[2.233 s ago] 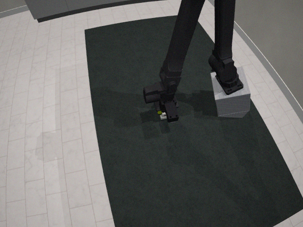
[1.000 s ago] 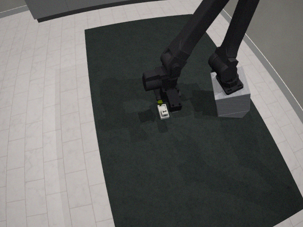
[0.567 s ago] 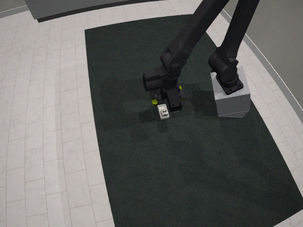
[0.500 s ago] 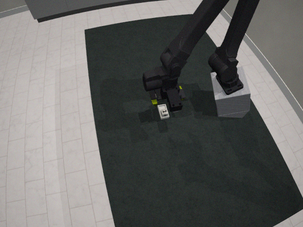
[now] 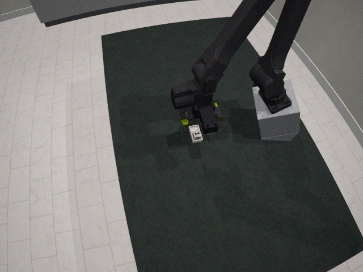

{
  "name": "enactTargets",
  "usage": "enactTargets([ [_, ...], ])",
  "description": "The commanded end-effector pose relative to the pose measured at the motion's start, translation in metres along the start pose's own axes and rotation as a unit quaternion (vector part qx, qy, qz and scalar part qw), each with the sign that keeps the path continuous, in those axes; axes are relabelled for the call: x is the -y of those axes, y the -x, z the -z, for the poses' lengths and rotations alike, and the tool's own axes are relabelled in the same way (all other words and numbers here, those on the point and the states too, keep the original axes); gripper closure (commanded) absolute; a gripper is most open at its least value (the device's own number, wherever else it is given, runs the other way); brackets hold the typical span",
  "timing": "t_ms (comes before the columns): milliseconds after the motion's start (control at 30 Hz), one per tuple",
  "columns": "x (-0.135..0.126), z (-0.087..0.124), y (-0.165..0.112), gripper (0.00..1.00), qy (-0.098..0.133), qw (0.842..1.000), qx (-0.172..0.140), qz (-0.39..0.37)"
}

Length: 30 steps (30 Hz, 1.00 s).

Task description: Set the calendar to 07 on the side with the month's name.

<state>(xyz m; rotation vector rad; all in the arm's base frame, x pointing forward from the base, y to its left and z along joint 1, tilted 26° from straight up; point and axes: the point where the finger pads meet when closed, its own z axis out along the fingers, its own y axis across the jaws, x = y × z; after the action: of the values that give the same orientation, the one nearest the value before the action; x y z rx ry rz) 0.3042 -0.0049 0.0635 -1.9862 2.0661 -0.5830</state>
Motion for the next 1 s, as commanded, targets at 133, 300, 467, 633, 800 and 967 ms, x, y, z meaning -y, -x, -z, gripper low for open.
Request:
enactTargets([
  [133, 0.019, 0.005, -0.006, 0.0, -0.017, 0.998, 0.002, -0.062],
  [300, 0.026, 0.004, -0.013, 0.0, -0.02, 0.989, 0.003, -0.146],
  [467, 0.026, 0.003, -0.019, 0.0, -0.019, 0.974, 0.003, -0.227],
  [633, 0.027, 0.001, -0.026, 0.0, -0.018, 0.953, 0.004, -0.302],
  [800, 0.027, 0.0, -0.031, 0.0, -0.016, 0.932, 0.005, -0.363],
  [967, 0.028, -0.001, -0.037, 0.0, -0.017, 0.903, 0.005, -0.429],
])
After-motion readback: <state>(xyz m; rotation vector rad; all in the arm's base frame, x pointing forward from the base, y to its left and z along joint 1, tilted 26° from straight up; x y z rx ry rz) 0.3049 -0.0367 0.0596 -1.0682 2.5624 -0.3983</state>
